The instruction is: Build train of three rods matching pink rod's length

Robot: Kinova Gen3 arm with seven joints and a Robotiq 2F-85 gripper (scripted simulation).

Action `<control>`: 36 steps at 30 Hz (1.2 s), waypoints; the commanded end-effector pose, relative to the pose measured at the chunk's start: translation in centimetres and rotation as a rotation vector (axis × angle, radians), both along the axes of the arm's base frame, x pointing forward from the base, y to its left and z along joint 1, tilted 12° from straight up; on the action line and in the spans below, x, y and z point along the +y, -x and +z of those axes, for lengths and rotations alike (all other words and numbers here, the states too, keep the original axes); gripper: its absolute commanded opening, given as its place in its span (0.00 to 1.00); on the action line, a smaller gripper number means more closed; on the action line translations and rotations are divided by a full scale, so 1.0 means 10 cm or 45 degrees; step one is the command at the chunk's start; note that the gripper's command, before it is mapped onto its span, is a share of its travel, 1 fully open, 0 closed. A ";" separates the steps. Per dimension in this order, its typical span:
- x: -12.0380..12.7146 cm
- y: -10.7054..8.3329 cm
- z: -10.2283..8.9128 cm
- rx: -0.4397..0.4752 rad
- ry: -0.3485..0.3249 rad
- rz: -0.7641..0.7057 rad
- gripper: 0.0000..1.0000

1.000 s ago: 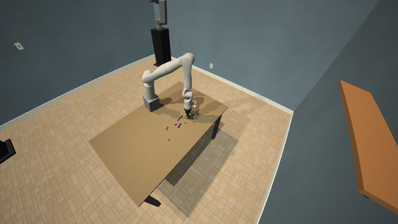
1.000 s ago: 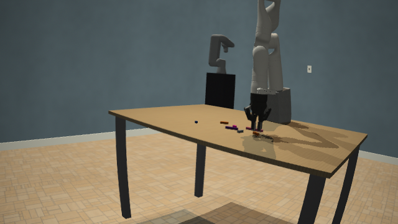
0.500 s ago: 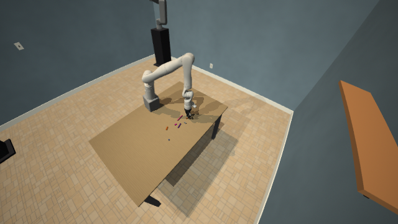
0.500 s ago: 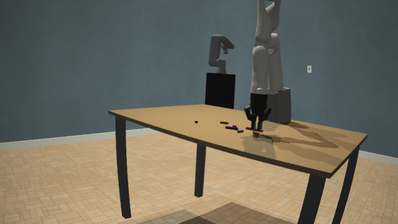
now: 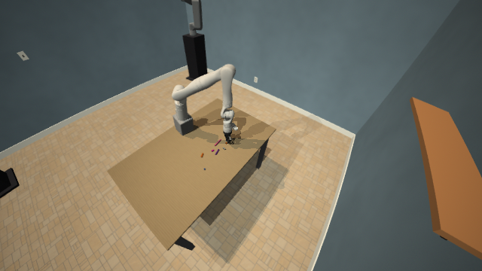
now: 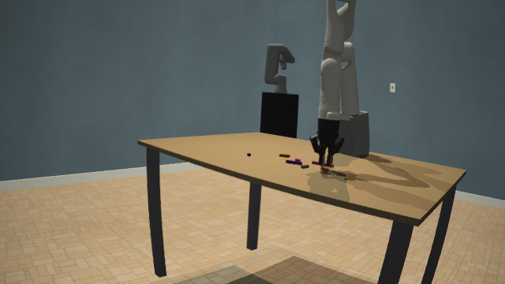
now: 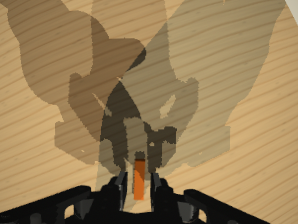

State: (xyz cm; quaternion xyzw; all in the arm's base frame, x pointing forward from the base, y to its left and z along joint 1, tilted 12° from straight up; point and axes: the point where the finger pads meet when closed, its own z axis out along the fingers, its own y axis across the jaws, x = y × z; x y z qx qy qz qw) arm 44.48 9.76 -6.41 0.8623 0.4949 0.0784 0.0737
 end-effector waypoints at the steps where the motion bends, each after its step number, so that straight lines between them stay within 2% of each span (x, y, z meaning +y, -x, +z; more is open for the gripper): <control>1: -0.01 -0.01 -0.02 -0.001 -0.001 -0.002 0.24; 17: -0.01 -0.03 -0.13 -0.001 -0.001 -0.002 0.24; 36: -0.01 -0.03 -0.14 -0.001 -0.001 -0.002 0.24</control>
